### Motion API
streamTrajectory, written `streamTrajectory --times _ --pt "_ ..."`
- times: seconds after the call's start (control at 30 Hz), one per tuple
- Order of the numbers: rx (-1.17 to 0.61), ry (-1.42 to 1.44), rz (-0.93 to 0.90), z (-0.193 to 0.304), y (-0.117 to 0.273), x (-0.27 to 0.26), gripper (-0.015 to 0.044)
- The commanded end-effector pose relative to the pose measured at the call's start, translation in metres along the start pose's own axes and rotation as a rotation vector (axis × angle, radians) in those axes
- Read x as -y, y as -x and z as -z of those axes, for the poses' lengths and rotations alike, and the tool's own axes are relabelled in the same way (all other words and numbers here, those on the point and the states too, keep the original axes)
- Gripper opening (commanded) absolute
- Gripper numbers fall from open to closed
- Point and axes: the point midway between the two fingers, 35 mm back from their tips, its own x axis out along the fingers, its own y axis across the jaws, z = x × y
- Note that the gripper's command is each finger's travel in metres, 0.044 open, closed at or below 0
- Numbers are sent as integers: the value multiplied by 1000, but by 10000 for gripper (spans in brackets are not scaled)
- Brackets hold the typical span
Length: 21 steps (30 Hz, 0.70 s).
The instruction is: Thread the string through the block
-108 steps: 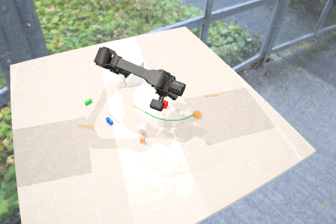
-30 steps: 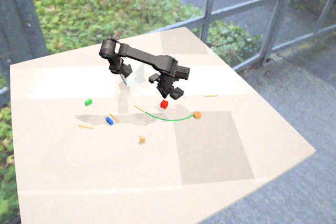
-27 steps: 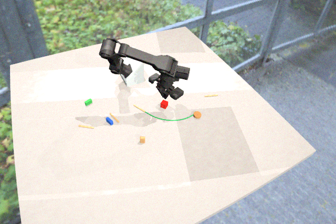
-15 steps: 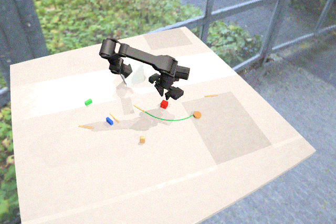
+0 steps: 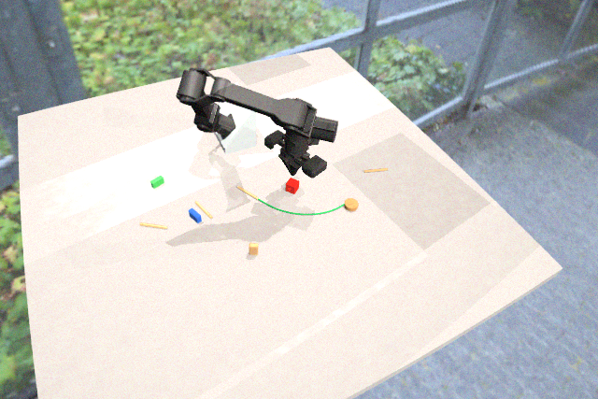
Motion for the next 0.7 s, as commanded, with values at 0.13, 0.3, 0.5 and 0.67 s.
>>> streamTrajectory --times 0.13,0.3,0.5,0.67 --pt "0 -18 0 1 0 0 26" --pt "1 -491 2 37 2 -11 157" --pt "-3 -1158 4 84 2 -32 315" --pt "-7 -1428 6 101 0 -43 440"
